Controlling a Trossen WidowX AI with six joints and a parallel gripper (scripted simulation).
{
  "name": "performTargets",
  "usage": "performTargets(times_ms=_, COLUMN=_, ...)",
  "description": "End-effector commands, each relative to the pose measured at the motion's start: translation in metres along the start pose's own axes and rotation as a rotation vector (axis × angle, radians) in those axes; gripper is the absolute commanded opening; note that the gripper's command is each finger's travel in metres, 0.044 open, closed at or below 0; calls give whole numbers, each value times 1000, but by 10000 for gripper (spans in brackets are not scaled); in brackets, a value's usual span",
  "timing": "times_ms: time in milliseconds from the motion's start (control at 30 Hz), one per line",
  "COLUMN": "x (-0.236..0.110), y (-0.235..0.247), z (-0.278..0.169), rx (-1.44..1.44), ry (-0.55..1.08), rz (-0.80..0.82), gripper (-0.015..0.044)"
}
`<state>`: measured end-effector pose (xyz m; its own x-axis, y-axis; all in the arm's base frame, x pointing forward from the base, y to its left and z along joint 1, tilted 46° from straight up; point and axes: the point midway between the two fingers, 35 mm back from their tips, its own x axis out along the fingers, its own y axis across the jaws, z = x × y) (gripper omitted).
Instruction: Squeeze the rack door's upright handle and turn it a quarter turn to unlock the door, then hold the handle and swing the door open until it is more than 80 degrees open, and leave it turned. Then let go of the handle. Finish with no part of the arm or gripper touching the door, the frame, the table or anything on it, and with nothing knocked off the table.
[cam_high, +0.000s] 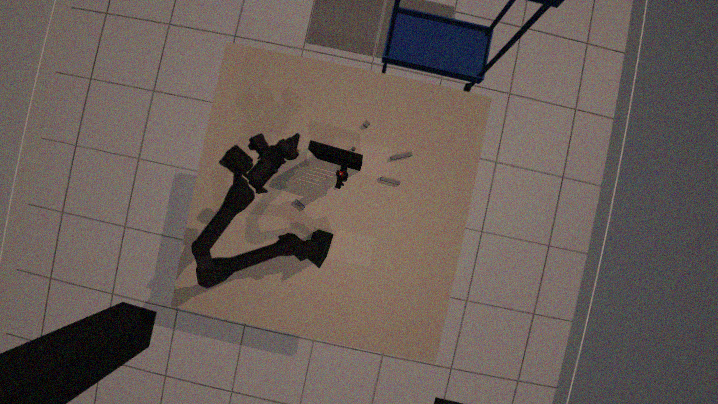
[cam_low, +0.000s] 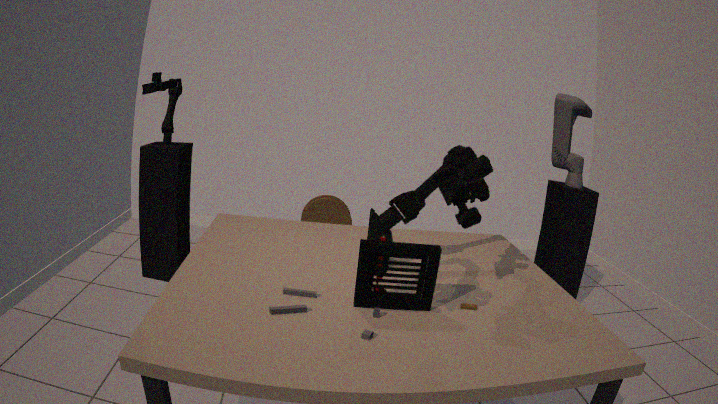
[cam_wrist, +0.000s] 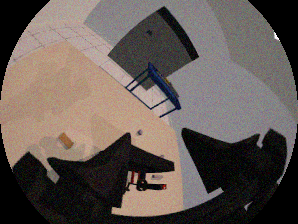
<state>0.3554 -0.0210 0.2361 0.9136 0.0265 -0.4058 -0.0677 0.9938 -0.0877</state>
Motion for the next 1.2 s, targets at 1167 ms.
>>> performTargets(times_ms=1167, x=44, y=-49, z=-137, rx=223, ry=796, rz=406, gripper=298)
